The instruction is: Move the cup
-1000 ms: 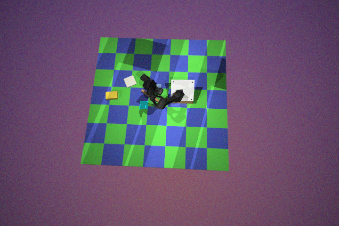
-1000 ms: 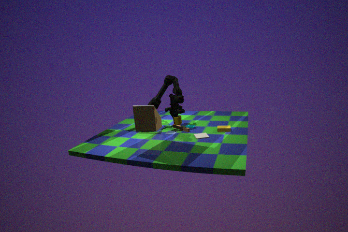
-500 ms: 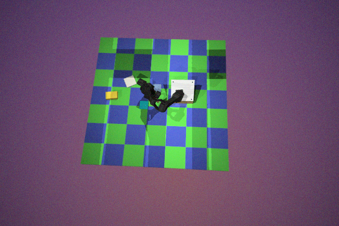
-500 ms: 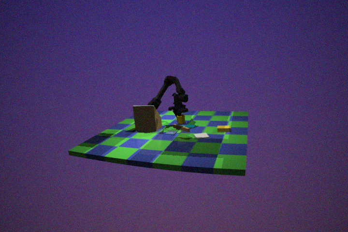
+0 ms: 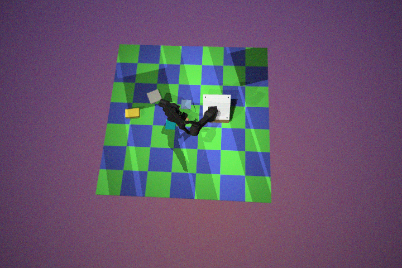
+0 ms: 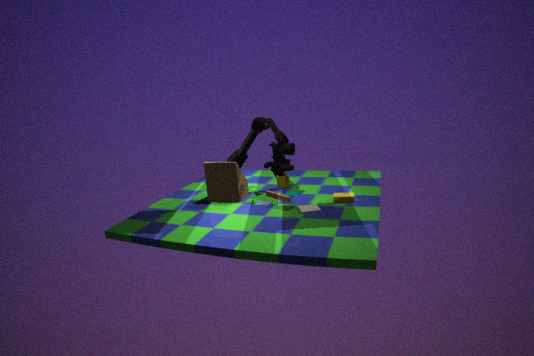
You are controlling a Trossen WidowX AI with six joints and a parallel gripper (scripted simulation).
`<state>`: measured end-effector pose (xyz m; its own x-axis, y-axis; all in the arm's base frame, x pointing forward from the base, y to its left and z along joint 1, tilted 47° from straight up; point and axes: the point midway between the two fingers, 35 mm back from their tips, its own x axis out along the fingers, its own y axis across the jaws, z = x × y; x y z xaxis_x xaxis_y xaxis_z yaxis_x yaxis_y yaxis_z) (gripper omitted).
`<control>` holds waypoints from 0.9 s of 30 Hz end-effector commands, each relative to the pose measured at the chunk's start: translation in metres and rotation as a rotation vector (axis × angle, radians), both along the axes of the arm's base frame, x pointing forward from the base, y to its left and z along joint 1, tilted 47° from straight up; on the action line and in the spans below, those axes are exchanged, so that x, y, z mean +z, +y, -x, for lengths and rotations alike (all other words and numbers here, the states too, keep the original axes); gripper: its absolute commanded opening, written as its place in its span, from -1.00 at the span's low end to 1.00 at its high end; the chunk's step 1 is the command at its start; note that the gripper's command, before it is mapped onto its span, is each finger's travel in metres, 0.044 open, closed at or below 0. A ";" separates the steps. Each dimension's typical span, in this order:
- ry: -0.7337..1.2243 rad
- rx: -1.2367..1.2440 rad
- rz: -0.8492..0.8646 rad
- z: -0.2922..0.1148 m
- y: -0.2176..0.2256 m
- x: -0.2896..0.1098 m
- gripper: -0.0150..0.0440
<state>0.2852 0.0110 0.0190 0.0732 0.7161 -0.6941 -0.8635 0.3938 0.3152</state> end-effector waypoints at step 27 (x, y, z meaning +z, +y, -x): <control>-0.001 -0.004 -0.009 -0.034 0.040 0.035 -0.49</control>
